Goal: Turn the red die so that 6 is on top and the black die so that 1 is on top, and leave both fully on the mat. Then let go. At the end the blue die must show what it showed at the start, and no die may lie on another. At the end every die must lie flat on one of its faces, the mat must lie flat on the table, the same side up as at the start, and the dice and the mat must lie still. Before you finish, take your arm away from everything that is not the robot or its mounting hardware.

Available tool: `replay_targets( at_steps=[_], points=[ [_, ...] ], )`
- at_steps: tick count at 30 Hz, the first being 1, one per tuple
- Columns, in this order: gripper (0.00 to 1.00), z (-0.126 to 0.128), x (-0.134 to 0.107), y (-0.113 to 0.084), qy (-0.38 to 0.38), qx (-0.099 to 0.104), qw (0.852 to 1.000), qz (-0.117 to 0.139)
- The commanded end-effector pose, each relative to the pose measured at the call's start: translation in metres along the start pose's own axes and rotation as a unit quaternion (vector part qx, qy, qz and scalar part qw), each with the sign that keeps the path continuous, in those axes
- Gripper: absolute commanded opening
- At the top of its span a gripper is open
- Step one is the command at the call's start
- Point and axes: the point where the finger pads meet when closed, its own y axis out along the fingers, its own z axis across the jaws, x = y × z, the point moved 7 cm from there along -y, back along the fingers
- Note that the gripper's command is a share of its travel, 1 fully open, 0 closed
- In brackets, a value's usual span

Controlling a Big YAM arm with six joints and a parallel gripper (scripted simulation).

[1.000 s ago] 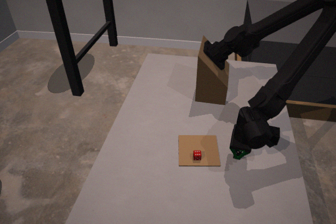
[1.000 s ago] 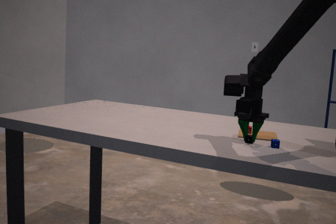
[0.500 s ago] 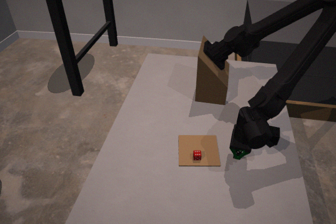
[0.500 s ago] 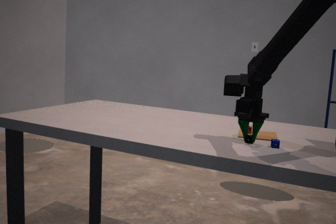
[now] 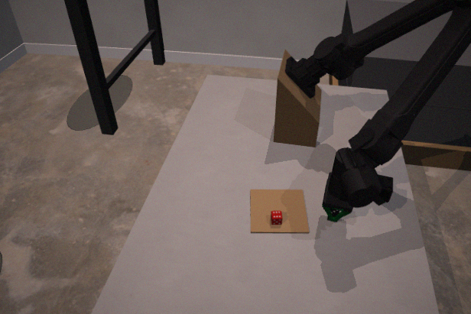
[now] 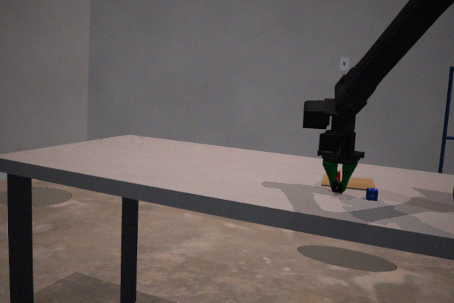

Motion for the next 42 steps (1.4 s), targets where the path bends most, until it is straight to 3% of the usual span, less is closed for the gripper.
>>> replay_targets(
  at_steps=[1, 3, 11, 15, 19, 20, 25, 36, 42],
  points=[
    [0.20, -0.016, 0.007, -0.029, -0.012, -0.027, 1.000, -0.009],
    [0.20, -0.016, 0.007, -0.036, -0.013, -0.027, 1.000, -0.009],
    [0.20, -0.016, 0.008, -0.096, -0.015, -0.030, 0.999, -0.007],
    [0.20, -0.016, 0.008, -0.114, -0.016, -0.031, 0.999, -0.006],
    [0.20, -0.016, 0.000, -0.109, -0.005, -0.020, 1.000, -0.004],
    [0.20, -0.001, 0.001, -0.093, -0.007, 0.003, 1.000, -0.001],
    [0.20, -0.008, 0.001, -0.109, -0.007, -0.019, 1.000, -0.004],
    [0.20, -0.008, 0.000, -0.107, 0.024, -0.018, 1.000, -0.004],
    [0.20, -0.009, -0.002, -0.103, 0.113, -0.017, 0.993, -0.005]
  ],
)
